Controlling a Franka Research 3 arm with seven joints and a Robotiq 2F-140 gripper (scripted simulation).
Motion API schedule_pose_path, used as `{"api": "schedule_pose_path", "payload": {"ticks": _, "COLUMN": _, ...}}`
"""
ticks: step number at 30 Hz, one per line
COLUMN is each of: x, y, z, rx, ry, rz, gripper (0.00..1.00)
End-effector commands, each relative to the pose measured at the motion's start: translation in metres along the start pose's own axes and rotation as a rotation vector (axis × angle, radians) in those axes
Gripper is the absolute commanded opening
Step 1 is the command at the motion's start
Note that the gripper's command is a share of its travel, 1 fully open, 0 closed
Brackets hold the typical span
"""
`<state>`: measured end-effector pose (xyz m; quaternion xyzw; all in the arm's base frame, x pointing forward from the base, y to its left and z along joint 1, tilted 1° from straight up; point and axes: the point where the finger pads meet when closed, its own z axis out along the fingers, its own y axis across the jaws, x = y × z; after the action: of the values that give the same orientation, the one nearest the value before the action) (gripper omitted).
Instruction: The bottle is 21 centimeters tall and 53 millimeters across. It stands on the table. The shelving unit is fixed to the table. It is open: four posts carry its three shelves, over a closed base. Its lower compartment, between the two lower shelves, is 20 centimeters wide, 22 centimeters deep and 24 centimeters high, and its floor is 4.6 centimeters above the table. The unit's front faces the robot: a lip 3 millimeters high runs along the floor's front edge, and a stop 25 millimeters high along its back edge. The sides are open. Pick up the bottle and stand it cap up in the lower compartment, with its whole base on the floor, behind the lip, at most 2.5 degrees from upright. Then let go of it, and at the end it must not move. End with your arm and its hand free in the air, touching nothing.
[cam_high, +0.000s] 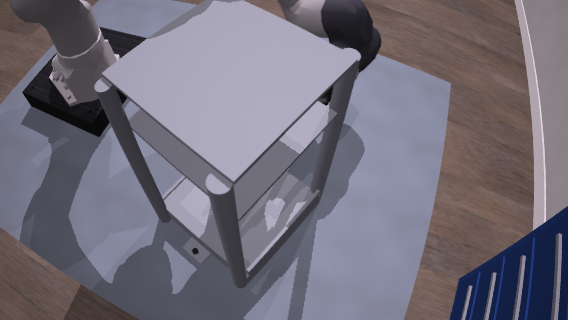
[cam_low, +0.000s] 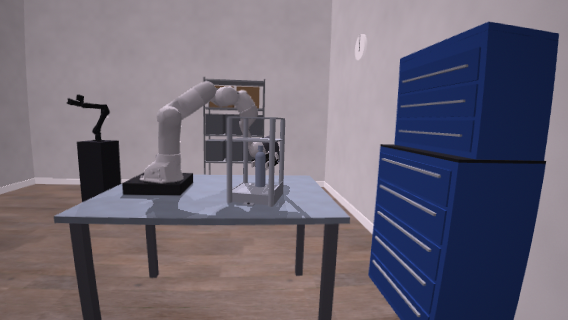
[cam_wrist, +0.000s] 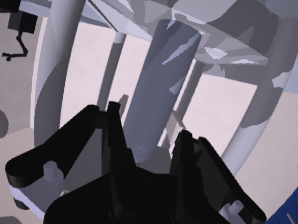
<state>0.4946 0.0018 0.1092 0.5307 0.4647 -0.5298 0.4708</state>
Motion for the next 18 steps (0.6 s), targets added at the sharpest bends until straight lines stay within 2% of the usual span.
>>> {"api": "schedule_pose_path", "payload": {"ticks": 1, "x": -0.0016, "y": 0.0007, "z": 0.0000, "rx": 0.002, "ry": -0.001, "rz": 0.009, "gripper": 0.44}}
{"api": "schedule_pose_path", "payload": {"ticks": 18, "x": -0.0016, "y": 0.0007, "z": -0.0021, "rx": 0.002, "ry": -0.001, "rz": 0.009, "gripper": 0.44}}
